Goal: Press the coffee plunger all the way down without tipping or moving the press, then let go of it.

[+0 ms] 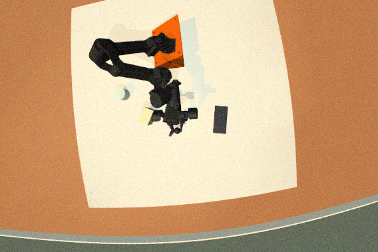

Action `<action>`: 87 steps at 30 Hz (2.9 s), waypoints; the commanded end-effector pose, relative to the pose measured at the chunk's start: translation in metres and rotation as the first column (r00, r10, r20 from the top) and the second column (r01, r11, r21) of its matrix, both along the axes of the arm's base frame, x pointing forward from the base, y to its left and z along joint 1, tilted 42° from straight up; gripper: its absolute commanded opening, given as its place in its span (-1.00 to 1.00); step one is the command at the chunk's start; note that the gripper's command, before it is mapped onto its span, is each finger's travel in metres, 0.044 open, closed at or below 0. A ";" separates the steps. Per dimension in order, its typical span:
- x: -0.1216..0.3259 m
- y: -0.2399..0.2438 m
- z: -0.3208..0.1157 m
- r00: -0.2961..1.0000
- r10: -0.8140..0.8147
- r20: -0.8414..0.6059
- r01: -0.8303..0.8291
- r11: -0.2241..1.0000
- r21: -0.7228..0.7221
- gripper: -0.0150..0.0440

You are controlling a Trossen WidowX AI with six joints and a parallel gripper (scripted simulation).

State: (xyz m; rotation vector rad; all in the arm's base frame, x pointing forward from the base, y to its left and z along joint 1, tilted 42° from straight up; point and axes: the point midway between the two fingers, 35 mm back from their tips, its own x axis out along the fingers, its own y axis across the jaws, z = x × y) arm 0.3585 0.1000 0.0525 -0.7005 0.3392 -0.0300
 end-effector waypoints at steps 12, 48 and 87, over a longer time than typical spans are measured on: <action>0.006 -0.028 -0.033 0.998 -0.040 -0.057 0.037 0.998 -0.049 -0.09; 0.021 -0.023 -0.032 0.998 -0.041 -0.055 0.038 0.998 -0.048 -0.09; 0.024 -0.020 -0.029 0.998 -0.034 -0.047 0.032 0.999 -0.039 0.98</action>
